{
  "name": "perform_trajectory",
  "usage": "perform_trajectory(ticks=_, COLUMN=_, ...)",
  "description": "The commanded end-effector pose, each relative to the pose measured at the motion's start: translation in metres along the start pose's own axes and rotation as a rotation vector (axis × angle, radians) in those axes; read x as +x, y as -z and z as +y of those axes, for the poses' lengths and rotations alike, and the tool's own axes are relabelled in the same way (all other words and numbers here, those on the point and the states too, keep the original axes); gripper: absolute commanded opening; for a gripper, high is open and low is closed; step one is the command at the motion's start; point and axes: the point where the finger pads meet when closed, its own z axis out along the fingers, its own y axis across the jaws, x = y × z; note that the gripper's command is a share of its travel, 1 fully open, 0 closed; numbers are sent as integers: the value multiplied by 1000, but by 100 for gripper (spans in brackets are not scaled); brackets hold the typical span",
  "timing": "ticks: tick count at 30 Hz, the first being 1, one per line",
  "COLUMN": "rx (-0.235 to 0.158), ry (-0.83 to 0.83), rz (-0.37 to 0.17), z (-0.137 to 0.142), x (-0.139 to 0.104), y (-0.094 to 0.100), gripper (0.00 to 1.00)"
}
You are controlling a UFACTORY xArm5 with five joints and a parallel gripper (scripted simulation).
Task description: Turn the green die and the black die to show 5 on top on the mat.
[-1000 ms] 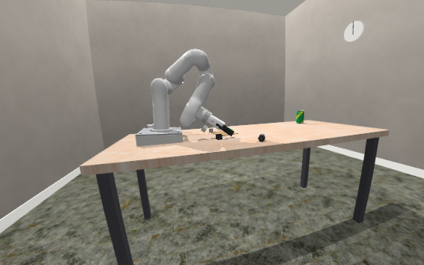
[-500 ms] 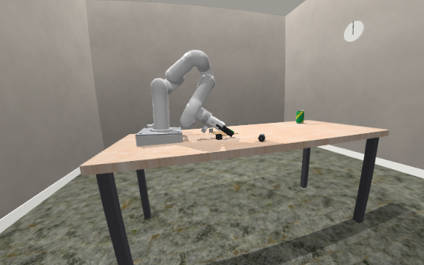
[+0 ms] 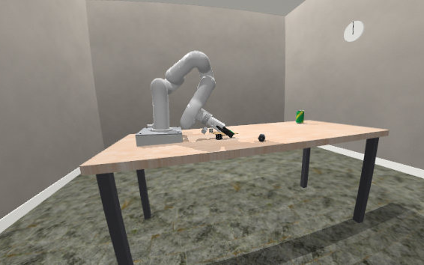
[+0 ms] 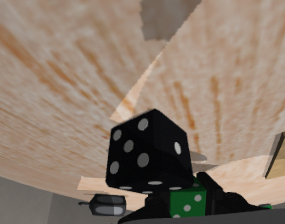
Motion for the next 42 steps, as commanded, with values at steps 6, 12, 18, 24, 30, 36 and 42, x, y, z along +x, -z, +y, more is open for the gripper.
perform_trajectory(ticks=6, rx=0, ry=0, rz=-2, z=0, x=-1, y=0, gripper=27)
perform_trajectory(ticks=12, rx=0, ry=0, rz=-2, z=0, x=-1, y=0, gripper=27)
perform_trajectory(ticks=18, rx=0, ry=0, rz=-2, z=0, x=-1, y=0, gripper=27)
perform_trajectory(ticks=24, rx=0, ry=0, rz=-2, z=0, x=-1, y=0, gripper=27)
perform_trajectory(ticks=30, rx=0, ry=0, rz=-2, z=0, x=-1, y=0, gripper=27)
perform_trajectory(ticks=36, rx=0, ry=0, rz=-2, z=0, x=-1, y=0, gripper=31)
perform_trajectory(ticks=42, rx=0, ry=0, rz=-2, z=0, x=-1, y=0, gripper=39)
